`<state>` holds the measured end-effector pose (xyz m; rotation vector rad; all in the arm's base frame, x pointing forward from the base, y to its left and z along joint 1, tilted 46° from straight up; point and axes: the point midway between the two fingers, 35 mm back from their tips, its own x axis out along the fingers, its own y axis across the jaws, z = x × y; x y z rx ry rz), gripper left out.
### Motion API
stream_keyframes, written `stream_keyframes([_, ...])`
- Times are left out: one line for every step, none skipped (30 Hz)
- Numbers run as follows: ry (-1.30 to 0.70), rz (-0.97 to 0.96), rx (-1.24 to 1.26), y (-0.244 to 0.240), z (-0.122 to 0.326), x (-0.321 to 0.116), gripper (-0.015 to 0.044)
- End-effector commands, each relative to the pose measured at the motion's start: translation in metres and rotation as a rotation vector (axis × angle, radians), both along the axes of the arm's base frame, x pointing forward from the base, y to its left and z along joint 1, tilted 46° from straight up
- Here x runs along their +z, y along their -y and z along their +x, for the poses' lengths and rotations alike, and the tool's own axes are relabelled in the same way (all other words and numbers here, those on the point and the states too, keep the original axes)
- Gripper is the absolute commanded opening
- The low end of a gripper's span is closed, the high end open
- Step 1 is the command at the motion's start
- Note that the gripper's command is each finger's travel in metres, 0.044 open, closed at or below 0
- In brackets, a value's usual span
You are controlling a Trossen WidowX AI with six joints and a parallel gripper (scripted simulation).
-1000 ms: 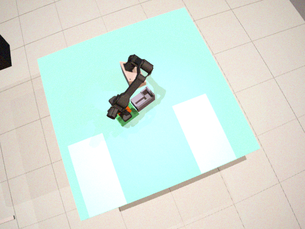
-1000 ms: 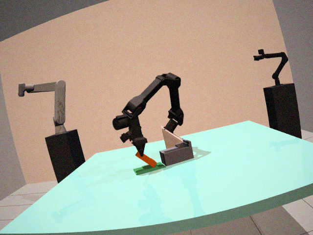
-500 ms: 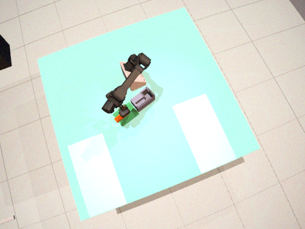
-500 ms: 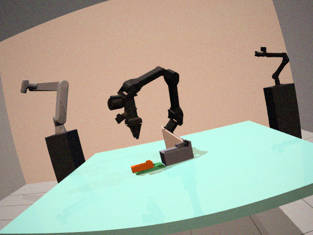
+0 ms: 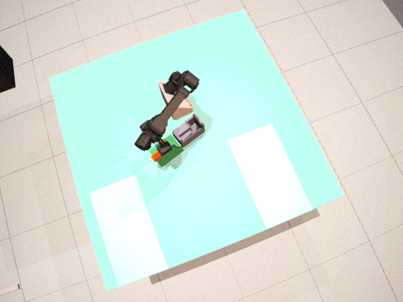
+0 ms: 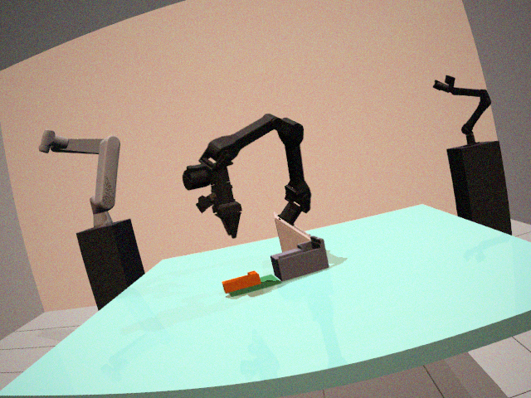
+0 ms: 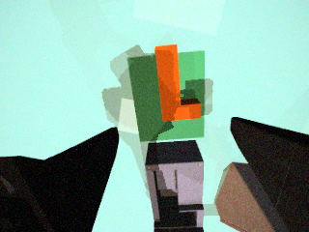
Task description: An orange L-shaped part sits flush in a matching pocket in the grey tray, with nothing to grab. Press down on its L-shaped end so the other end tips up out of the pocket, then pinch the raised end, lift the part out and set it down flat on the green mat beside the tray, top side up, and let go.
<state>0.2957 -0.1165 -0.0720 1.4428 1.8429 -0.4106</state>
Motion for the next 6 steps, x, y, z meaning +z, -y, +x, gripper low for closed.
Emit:
stream_keyframes([-0.004,0.001,-0.004,-0.0005,-0.0004,-0.0007,0.04])
stream_keyframes([-0.004,0.001,-0.004,-0.0005,-0.0004,-0.0007,0.04])
stream_keyframes([-0.004,0.001,-0.004,-0.0005,-0.0004,-0.0007,0.04])
stream_keyframes([-0.004,0.001,-0.004,-0.0005,-0.0004,-0.0007,0.04])
stream_keyframes([-0.004,0.001,-0.004,-0.0005,-0.0004,-0.0007,0.04])
stream_keyframes([-0.004,0.001,-0.004,-0.0005,-0.0004,-0.0007,0.04])
